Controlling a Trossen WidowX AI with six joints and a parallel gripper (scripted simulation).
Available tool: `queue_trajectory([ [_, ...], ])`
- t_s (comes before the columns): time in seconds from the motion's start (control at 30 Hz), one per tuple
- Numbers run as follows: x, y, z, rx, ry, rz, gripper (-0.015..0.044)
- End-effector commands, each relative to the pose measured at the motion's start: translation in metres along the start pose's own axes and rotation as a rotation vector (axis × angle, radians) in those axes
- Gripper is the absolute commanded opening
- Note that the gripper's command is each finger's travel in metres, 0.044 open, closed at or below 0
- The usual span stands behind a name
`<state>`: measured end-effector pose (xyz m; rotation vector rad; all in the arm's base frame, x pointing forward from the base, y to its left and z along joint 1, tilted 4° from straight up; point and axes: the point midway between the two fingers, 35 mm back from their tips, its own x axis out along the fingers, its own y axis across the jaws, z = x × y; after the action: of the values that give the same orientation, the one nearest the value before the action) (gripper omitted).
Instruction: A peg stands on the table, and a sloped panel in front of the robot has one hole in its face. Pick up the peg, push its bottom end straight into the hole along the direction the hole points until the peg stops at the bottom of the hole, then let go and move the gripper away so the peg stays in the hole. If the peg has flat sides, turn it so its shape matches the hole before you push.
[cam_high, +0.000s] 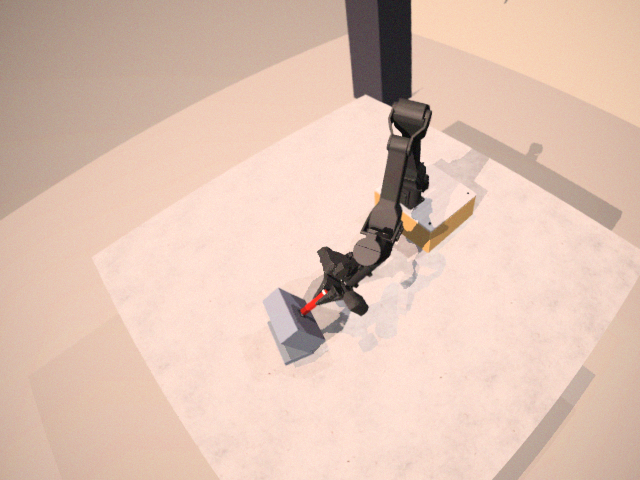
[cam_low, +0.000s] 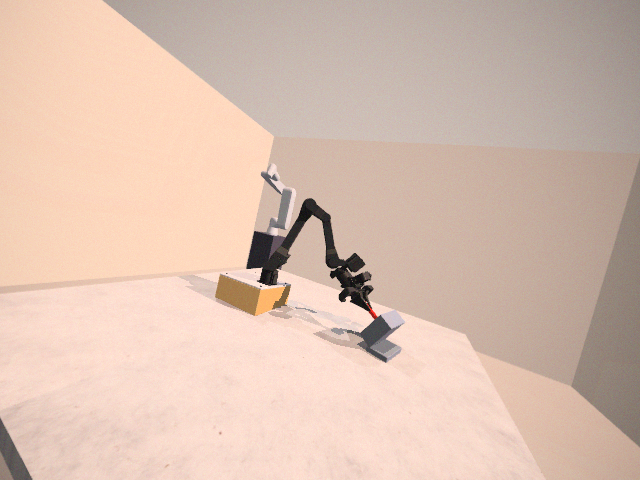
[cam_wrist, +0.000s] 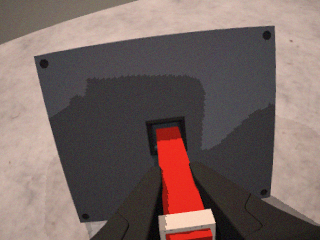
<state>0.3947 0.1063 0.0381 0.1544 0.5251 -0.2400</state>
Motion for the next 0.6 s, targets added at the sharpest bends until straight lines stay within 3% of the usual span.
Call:
queue_trajectory([
  [0.0,0.003,0.0,-0.002,-0.005,0.005,0.001,0.0],
  [0.57,0.015,0.001,-0.002,-0.005,0.004,0.001,0.0],
])
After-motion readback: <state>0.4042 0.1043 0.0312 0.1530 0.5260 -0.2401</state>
